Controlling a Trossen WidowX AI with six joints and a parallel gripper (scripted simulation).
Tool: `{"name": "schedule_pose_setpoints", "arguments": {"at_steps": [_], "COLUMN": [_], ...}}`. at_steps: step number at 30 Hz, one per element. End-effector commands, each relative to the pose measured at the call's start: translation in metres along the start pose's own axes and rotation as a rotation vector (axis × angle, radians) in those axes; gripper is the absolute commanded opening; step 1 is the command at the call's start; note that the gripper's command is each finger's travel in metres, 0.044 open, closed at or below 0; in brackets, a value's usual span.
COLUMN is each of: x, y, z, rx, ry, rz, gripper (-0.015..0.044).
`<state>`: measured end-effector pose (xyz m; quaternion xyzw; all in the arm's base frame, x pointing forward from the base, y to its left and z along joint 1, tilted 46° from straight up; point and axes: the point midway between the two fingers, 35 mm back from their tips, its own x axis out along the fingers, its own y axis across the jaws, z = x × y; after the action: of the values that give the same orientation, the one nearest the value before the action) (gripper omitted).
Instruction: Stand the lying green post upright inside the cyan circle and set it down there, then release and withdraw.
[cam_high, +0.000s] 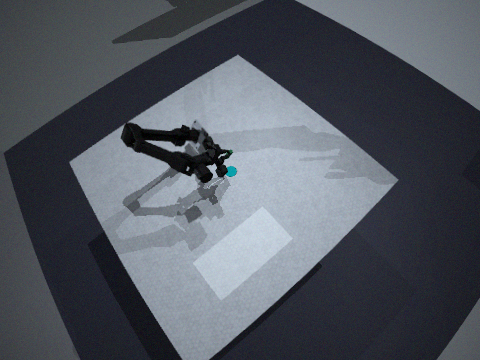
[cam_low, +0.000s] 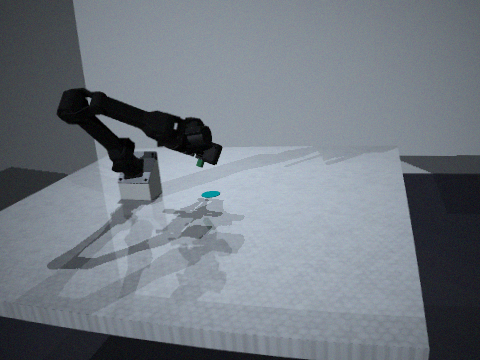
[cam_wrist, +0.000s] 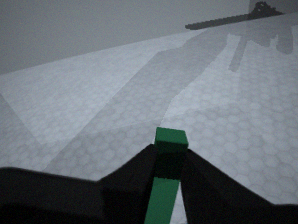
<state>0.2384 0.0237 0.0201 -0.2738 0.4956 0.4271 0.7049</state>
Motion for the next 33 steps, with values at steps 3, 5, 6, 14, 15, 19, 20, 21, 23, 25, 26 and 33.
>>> {"name": "schedule_pose_setpoints", "arguments": {"at_steps": [3, 5, 6, 14, 15, 19, 20, 21, 23, 25, 26, 33], "x": [-0.002, -0.003, -0.003, -0.007, -0.007, -0.009, -0.009, -0.009, -0.010, -0.011, -0.012, -0.015], "y": [0.000, 0.000, 0.000, -0.001, -0.001, -0.002, -0.002, -0.002, -0.002, -0.003, -0.003, -0.003], "z": [0.001, 0.001, 0.001, 0.002, 0.002, 0.003, 0.003, 0.003, 0.003, 0.003, 0.003, 0.004], "rx": [-0.022, -0.028, -0.031, -0.057, -0.060, -0.074, -0.077, -0.080, -0.087, -0.095, -0.098, -0.124], "ry": [-0.049, -0.063, -0.069, -0.121, -0.128, -0.153, -0.159, -0.165, -0.178, -0.190, -0.196, -0.237], "rz": [-0.018, -0.023, -0.026, -0.052, -0.055, -0.069, -0.072, -0.076, -0.083, -0.091, -0.095, -0.123], "gripper": [0.0023, 0.0023, 0.0023, 0.0023, 0.0023, 0.0023, 0.0023, 0.0023, 0.0023, 0.0023, 0.0023, 0.0023]}}
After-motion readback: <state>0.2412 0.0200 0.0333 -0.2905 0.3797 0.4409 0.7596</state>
